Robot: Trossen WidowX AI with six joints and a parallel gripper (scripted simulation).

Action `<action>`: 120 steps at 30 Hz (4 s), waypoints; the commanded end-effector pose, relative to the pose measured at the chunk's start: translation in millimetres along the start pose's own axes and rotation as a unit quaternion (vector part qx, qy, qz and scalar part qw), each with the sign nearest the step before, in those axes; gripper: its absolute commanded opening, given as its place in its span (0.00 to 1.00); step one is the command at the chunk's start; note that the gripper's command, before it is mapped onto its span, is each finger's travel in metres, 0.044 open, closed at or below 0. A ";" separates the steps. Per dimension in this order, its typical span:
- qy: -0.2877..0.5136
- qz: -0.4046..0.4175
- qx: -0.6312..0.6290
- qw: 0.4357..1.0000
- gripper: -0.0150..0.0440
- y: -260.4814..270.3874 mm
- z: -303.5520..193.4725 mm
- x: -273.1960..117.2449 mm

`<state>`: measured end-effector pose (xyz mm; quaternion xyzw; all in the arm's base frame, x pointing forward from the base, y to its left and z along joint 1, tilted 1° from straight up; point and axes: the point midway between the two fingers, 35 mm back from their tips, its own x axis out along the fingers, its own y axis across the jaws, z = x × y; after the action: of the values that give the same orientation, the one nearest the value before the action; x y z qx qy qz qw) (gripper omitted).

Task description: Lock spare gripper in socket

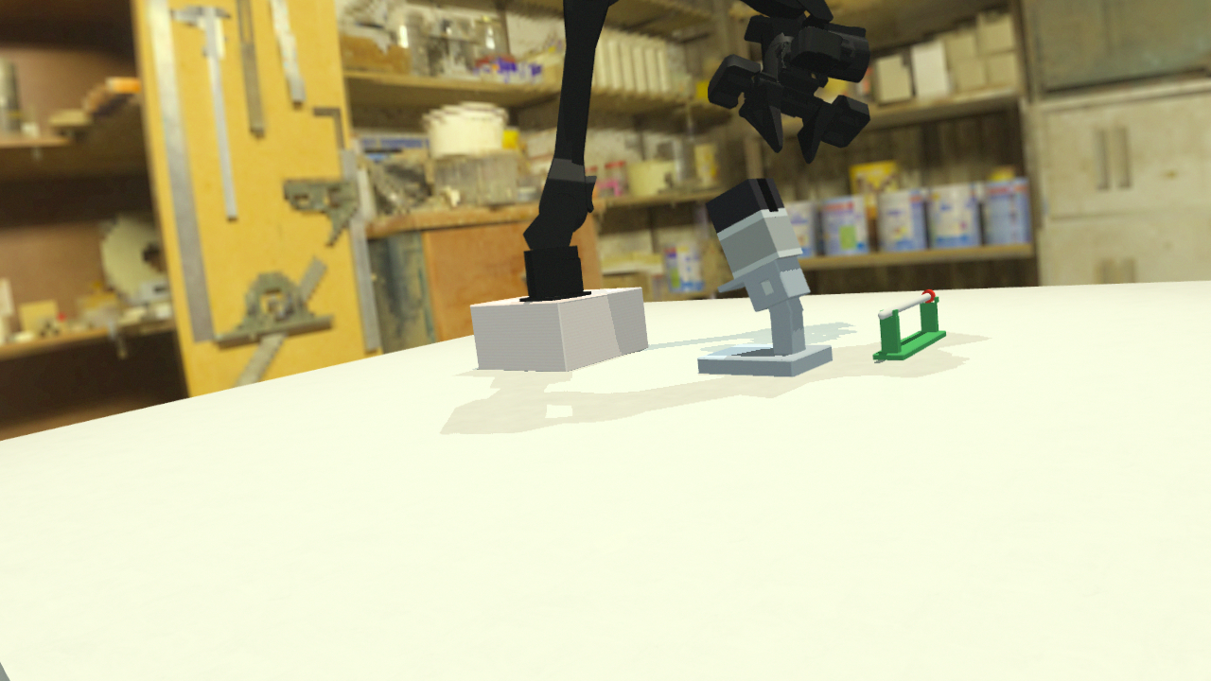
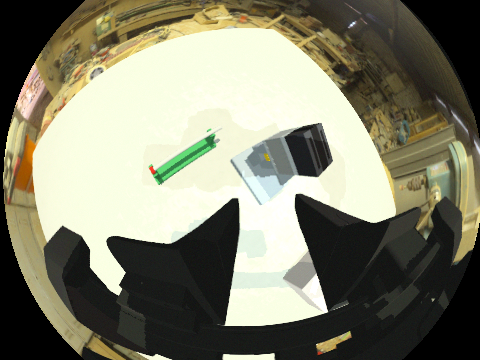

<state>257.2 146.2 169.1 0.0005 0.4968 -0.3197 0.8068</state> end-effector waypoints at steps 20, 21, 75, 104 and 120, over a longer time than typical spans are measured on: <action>0.080 0.151 -0.686 0.707 0.56 66.7 61.9 68.6; 0.077 0.157 -0.702 0.691 0.56 67.9 63.5 70.5; 0.029 0.207 -0.852 0.480 0.56 104.4 39.8 160.2; 0.029 0.207 -0.852 0.480 0.56 118.8 15.6 196.7; 0.029 0.207 -0.852 0.480 0.25 118.8 15.5 196.9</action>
<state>390.8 133.5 -17.8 -0.5759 0.5349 0.4353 0.4389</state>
